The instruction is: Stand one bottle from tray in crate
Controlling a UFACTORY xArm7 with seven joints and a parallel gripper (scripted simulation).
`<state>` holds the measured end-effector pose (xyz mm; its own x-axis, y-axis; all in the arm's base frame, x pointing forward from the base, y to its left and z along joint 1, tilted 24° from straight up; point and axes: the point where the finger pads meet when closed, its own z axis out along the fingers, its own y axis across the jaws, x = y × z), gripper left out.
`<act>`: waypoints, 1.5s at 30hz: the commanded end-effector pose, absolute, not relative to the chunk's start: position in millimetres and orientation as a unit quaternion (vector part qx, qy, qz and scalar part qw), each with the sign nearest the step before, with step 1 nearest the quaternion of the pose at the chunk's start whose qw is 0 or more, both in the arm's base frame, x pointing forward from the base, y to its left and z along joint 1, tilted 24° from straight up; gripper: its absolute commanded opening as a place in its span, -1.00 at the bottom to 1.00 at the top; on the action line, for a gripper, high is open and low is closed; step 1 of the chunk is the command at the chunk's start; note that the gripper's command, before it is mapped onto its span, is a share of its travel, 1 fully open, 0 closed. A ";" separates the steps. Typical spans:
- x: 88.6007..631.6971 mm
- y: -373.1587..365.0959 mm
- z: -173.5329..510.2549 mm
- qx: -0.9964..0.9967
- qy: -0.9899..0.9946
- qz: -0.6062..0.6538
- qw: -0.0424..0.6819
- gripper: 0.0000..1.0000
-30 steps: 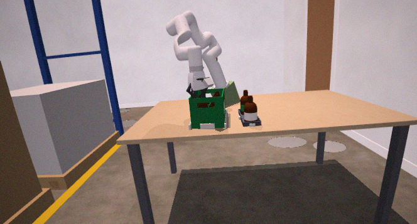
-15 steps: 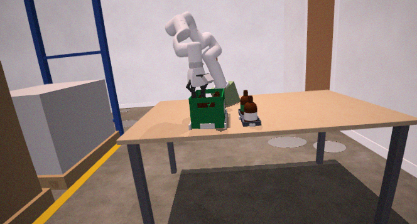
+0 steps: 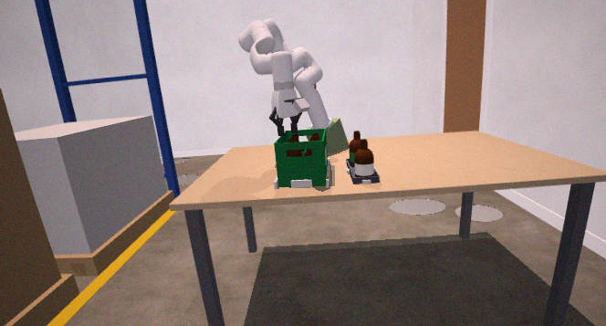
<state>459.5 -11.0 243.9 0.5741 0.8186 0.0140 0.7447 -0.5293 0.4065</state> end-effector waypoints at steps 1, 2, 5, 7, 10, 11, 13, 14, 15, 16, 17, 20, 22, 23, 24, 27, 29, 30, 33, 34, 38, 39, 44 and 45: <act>456.5 -8.2 253.6 0.868 0.450 0.103 0.182 0.30; 456.5 -8.2 253.6 0.868 0.450 0.103 0.182 0.30; 454.3 -6.8 259.3 0.868 0.450 0.103 0.182 0.30; 453.1 -6.0 262.5 0.868 0.450 0.103 0.182 0.30; 451.6 -5.0 266.5 0.868 0.450 0.103 0.182 0.30; 451.2 -4.8 267.5 0.868 0.450 0.103 0.182 0.30; 450.6 -4.4 269.2 0.868 0.450 0.103 0.182 0.30; 450.4 -4.2 269.8 0.868 0.450 0.103 0.182 0.30; 450.2 -4.1 270.4 0.868 0.450 0.103 0.182 0.30; 450.0 -4.0 270.8 0.868 0.450 0.103 0.182 0.30; 449.9 -3.9 271.1 0.868 0.450 0.103 0.182 0.30; 449.8 -3.9 271.3 0.868 0.450 0.103 0.182 0.30; 449.7 -3.8 271.5 0.868 0.450 0.103 0.182 0.30; 449.7 -3.8 271.5 0.868 0.450 0.103 0.182 0.30; 449.7 -3.8 271.5 0.868 0.450 0.103 0.182 0.30; 449.7 -3.8 271.5 0.868 0.450 0.103 0.182 -1.00; 449.7 -3.8 271.5 0.868 0.450 0.103 0.182 -1.00; 449.7 -3.8 271.5 0.868 0.450 0.103 0.182 -1.00; 449.7 -3.8 271.5 0.868 0.450 0.103 0.182 -1.00; 449.7 -3.8 271.5 0.868 0.450 0.103 0.182 -1.00; 449.7 -3.8 271.5 0.868 0.450 0.103 0.182 -1.00; 449.7 -3.8 271.5 0.868 0.450 0.103 0.182 -1.00; 449.7 -3.8 271.5 0.868 0.450 0.103 0.182 -1.00; 449.7 -3.8 271.5 0.868 0.450 0.103 0.182 -1.00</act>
<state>449.1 -4.5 270.0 0.5742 0.8186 0.0134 0.7450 -0.5292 0.4061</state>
